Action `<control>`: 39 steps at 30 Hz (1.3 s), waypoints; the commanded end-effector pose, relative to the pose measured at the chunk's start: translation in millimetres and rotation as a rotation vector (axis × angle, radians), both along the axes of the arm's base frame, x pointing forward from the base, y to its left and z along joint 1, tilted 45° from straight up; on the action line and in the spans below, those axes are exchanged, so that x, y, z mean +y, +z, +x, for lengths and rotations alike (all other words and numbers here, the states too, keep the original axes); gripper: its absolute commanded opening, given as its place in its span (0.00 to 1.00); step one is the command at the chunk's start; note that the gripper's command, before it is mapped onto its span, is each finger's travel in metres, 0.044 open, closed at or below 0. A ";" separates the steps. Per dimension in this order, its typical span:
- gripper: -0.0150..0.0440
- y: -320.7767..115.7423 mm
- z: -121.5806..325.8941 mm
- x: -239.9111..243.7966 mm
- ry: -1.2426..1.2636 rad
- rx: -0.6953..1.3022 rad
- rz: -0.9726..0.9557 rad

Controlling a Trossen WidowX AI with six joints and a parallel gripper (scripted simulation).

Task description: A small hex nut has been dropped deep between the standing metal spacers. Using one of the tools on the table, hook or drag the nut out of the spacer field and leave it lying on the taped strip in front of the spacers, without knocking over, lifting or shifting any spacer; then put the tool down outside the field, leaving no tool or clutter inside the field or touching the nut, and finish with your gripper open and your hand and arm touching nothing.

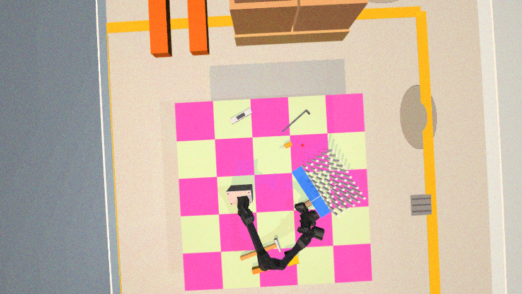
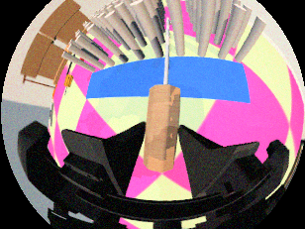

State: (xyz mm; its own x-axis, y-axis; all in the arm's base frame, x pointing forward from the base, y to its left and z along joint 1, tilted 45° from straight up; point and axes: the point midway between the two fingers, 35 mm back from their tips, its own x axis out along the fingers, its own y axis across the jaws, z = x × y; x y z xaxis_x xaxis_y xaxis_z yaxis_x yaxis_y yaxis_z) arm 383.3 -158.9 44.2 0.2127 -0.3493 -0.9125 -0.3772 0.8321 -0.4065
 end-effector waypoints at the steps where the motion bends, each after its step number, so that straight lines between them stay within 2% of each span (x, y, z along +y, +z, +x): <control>1: 0.25 -0.6 3.1 0.7 -0.002 -0.002 0.000; 39: 0.25 -9.5 27.5 7.3 -0.002 -0.003 0.001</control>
